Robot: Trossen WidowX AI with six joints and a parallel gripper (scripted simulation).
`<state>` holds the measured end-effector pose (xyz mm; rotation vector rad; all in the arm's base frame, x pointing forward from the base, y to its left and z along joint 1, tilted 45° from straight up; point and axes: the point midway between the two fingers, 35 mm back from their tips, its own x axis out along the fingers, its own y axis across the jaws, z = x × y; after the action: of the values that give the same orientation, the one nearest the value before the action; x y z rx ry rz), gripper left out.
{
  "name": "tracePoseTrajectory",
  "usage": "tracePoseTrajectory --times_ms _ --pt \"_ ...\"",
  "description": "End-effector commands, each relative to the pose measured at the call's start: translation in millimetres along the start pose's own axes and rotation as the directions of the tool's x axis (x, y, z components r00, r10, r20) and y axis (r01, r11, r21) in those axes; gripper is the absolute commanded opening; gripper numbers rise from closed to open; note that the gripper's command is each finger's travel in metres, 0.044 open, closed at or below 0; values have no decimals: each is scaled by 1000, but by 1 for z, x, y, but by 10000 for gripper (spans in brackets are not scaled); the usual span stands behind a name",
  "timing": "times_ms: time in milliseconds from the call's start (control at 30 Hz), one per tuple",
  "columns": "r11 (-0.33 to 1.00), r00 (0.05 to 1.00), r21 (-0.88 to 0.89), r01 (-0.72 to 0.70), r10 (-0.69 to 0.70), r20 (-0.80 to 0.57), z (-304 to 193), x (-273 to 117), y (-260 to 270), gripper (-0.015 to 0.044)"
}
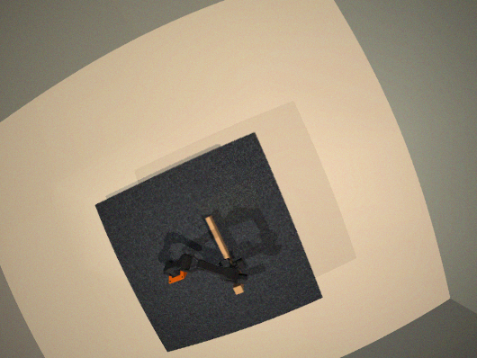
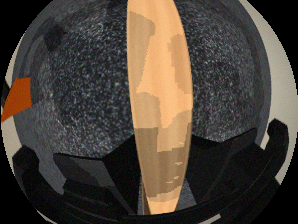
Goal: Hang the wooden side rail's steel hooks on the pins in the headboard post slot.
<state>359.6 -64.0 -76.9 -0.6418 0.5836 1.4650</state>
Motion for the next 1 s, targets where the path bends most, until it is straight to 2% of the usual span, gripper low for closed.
tracePoseTrajectory --times_ms 0,967 --pt "1000 1000 -2 5 -5 -6 -4 -3 0 0" --pt "1000 1000 -2 5 -5 -7 -7 -3 0 0"
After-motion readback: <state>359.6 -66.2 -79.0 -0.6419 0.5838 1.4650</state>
